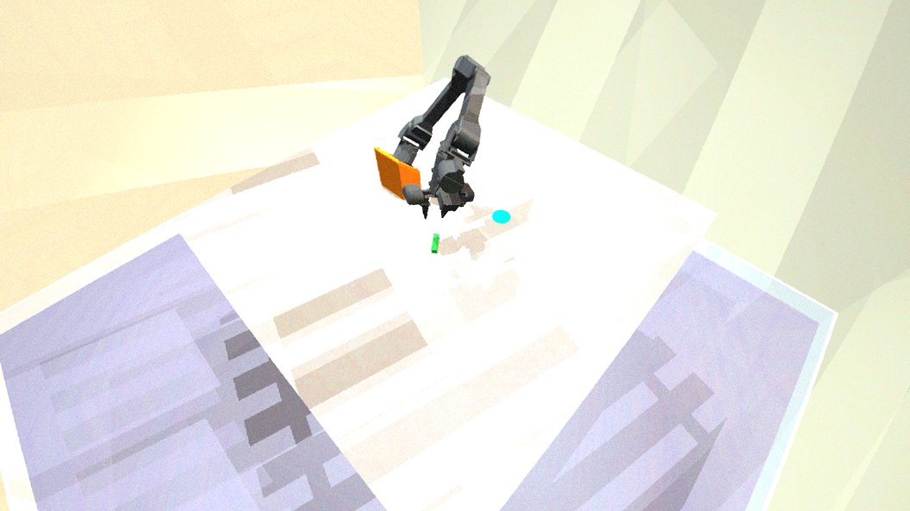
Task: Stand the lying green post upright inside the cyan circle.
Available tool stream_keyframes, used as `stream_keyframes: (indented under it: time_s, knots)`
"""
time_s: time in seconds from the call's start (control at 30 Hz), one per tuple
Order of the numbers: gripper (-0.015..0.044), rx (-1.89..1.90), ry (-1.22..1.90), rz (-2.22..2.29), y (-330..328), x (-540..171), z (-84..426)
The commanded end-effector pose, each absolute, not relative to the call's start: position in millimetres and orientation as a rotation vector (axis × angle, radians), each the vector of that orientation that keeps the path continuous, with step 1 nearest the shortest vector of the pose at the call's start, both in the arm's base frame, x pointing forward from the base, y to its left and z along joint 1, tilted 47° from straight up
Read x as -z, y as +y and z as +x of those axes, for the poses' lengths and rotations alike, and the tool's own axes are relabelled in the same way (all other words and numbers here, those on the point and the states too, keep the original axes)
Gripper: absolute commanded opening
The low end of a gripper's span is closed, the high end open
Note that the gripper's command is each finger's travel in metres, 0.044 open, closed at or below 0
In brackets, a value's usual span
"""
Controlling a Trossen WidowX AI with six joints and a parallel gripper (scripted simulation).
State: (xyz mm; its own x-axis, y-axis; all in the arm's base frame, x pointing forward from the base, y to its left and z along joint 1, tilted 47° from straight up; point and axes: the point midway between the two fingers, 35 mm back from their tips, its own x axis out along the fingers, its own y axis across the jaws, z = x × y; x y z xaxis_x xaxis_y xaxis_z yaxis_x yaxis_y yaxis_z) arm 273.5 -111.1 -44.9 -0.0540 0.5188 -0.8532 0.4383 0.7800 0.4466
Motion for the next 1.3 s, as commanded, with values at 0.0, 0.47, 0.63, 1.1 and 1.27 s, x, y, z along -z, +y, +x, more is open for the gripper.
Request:
stream_keyframes:
  time_s: [0.0,0.47,0.63,1.1,1.27]
  knots:
    - [0.0233,0.024,1.713,1.109,-121,54,278]
    - [0.0233,0.087,1.727,1.308,-115,73,284]
    - [0.0233,0.087,1.726,1.309,-71,116,286]
    - [0.0075,0.080,1.728,1.312,-40,141,282]
    - [0.0023,0.080,1.728,1.312,-40,141,282]
